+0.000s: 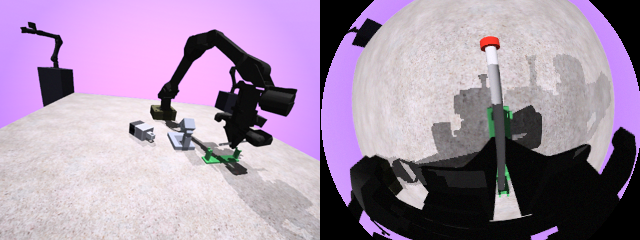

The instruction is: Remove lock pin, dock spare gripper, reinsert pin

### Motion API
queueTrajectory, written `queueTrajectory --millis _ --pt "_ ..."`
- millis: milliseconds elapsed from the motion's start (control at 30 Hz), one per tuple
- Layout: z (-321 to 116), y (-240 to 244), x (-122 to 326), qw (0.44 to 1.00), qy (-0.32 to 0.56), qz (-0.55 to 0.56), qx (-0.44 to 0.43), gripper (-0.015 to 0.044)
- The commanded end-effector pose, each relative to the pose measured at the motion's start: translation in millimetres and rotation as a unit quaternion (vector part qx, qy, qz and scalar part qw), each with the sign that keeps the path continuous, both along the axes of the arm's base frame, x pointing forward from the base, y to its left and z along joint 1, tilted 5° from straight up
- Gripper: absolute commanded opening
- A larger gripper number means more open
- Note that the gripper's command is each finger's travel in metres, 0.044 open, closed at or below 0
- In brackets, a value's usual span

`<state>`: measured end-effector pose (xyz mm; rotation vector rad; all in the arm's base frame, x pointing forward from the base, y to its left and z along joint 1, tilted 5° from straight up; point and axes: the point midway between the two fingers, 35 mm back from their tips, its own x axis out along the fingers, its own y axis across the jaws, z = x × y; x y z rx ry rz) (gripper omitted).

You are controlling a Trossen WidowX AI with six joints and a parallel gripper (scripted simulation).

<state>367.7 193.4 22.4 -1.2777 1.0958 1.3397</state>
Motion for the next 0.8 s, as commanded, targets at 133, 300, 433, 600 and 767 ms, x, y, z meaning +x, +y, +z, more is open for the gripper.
queueTrajectory --millis 133,300,433,600,767 --pt "-0.2 -2.1 0.3 1.0 0.001 0.0 0.0 0.0" --pt "5.1 -16.1 4.6 1.0 0.001 -0.001 -0.001 0.0" --pt "9.6 -27.8 7.8 1.0 0.001 -0.002 -0.001 0.0" --pt "15.1 -42.6 11.2 1.0 0.0 -0.002 -0.002 0.0" --pt "19.9 -55.3 13.5 1.0 0.0 -0.003 -0.002 0.0"
